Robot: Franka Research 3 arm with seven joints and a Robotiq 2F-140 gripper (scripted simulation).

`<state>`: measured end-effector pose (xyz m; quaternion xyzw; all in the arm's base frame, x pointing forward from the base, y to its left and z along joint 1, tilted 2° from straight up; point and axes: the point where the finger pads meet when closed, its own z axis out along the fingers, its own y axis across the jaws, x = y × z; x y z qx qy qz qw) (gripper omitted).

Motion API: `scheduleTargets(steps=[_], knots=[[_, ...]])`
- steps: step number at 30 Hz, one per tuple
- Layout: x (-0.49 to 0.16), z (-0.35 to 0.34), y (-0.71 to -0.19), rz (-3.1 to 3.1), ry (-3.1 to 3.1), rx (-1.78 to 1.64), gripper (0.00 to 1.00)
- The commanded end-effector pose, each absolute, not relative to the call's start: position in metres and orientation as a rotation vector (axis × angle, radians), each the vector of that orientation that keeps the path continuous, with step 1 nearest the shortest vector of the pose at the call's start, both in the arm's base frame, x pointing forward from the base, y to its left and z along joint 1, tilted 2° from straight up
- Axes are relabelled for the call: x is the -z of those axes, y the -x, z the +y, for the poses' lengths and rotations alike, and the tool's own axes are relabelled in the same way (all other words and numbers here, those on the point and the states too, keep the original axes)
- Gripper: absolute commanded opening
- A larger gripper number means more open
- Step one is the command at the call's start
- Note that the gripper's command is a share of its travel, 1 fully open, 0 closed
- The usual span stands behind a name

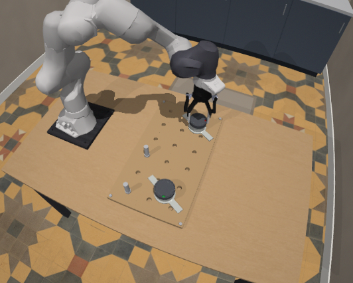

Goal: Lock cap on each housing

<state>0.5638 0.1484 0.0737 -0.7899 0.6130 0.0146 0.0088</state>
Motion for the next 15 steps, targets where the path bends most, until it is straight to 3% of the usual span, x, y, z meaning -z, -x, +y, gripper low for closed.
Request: scheduleTargets(steps=[1,15], knots=[[-0.0729,0.1469,-0.5634,1.919,2.468,-0.046,0.1],[-0.0729,0.1445,-0.5632,1.919,2.468,-0.046,0.1]])
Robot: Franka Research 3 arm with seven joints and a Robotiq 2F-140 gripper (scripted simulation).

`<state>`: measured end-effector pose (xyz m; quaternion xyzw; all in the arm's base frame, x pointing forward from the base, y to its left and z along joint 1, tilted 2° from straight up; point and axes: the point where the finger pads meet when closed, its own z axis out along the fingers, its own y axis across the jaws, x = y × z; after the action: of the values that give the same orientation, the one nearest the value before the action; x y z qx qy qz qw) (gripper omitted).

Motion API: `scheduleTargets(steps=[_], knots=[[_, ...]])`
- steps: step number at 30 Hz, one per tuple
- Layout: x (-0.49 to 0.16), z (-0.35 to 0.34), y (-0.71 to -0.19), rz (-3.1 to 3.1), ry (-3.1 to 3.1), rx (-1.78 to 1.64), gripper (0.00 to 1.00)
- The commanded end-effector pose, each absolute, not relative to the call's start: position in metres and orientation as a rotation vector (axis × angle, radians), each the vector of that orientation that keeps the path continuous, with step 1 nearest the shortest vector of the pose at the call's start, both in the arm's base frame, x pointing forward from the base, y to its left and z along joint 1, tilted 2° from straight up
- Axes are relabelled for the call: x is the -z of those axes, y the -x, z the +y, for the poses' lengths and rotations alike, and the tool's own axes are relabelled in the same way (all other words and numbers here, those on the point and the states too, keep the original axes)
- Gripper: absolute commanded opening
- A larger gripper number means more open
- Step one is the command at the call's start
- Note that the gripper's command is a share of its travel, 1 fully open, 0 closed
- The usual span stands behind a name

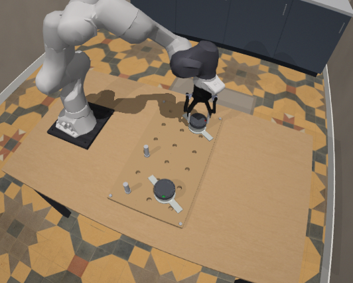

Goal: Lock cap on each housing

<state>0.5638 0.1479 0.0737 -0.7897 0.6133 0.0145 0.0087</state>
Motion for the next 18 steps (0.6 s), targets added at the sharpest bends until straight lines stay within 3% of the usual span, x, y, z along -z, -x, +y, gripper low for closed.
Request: scheduleTargets(steps=[1,18], knots=[[-0.0729,0.1443,-0.5632,1.919,2.468,-0.046,0.1],[-0.0727,0.1391,-0.5627,1.919,2.468,-0.046,0.1]])
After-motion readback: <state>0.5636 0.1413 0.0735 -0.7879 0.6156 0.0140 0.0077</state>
